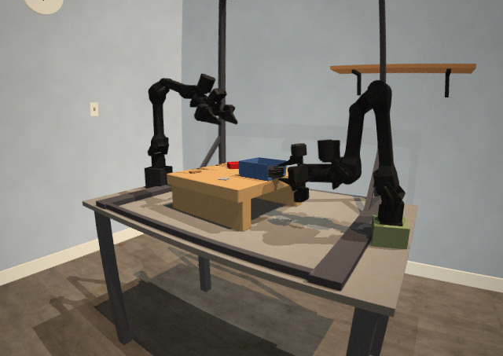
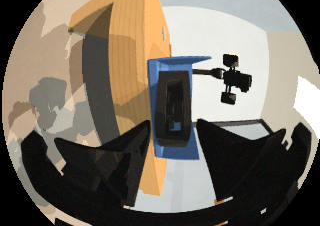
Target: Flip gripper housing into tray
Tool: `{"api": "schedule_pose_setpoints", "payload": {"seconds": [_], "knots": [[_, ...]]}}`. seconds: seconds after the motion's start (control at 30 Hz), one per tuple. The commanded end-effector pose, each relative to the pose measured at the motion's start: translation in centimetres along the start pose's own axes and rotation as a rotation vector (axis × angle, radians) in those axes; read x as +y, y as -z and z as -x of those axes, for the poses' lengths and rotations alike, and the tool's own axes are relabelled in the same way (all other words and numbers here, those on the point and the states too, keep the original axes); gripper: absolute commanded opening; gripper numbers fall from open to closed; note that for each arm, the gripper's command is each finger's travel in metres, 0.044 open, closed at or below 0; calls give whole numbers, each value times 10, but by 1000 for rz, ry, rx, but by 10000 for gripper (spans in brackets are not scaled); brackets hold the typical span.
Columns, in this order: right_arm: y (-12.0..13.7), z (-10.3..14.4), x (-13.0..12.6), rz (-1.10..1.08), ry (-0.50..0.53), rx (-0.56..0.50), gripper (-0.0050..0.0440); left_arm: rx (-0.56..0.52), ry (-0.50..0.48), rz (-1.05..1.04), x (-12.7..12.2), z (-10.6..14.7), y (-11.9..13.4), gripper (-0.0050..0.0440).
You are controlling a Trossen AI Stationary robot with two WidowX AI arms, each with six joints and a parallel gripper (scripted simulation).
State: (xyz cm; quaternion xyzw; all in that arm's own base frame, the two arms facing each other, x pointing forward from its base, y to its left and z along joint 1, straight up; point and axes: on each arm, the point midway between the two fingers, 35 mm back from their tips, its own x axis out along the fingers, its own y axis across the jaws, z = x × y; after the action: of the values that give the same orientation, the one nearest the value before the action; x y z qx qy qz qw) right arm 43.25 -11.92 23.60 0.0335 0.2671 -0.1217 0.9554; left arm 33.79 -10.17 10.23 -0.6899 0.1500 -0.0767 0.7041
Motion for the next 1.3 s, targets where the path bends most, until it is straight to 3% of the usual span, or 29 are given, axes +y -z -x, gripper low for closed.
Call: {"api": "schedule_pose_setpoints", "payload": {"seconds": [0.0,0.4,0.77,0.87,0.93,1.13,1.27], "knots": [[-9,5,1,3,-5,-24,440,0,19,-1,-6,-1,0,218],[-9,5,1,3,-5,-24,440,0,19,-1,-6,0,0,218],[-9,5,1,3,-5,-24,440,-1,9,-1,2,28,0,218],[-9,5,1,3,-5,-24,440,-1,8,0,2,29,0,146],[-9,5,1,3,-5,-24,440,-1,8,0,2,29,0,146],[-9,5,1,3,-5,-24,440,-3,4,0,5,32,-1,0],[-9,5,1,3,-5,-24,440,-6,3,0,6,31,-2,0]]}}
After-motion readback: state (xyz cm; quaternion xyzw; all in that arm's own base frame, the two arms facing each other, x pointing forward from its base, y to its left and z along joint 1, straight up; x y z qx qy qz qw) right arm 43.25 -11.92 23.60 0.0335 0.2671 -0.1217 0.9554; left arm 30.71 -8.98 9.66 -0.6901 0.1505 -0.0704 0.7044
